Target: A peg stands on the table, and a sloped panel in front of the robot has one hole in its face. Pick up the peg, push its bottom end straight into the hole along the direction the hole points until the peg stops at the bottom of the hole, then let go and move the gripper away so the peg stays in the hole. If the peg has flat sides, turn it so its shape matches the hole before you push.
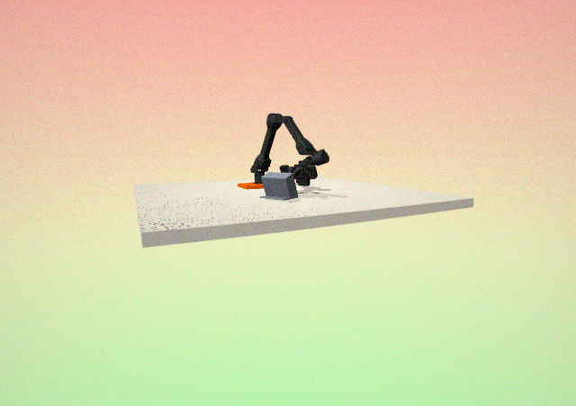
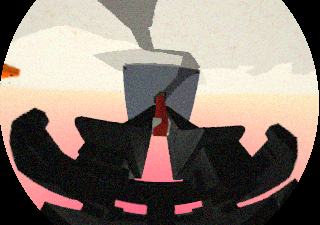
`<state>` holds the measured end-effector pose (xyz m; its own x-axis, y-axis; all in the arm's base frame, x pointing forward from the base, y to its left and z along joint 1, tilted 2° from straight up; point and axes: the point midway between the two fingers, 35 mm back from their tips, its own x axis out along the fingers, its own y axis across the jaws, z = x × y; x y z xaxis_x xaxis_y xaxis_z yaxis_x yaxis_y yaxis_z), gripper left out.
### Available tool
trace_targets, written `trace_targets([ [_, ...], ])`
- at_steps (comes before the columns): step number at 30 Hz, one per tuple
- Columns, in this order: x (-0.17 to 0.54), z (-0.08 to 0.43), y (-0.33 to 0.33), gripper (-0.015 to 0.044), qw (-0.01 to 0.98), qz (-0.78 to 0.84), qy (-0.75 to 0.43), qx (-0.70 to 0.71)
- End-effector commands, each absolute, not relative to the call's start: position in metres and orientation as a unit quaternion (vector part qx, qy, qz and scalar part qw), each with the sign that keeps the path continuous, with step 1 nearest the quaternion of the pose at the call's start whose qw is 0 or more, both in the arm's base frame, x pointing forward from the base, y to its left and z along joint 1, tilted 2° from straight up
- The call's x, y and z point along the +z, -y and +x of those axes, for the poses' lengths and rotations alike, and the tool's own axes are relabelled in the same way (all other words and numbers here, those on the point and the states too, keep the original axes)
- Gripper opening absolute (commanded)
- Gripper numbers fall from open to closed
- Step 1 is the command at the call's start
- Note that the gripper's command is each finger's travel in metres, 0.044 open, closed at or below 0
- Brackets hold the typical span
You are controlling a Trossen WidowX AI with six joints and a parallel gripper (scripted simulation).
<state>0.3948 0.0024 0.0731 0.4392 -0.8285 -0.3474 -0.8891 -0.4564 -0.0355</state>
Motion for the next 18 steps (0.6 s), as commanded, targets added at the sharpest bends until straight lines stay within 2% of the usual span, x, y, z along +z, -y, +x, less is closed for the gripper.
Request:
trace_targets([
  [1,0.0699,0.3938,0.0005,0.0000,0.104,-0.841,-0.510,0.146],
  [18,0.0670,0.3986,0.0098,0.0000,0.103,-0.841,-0.510,0.145],
])
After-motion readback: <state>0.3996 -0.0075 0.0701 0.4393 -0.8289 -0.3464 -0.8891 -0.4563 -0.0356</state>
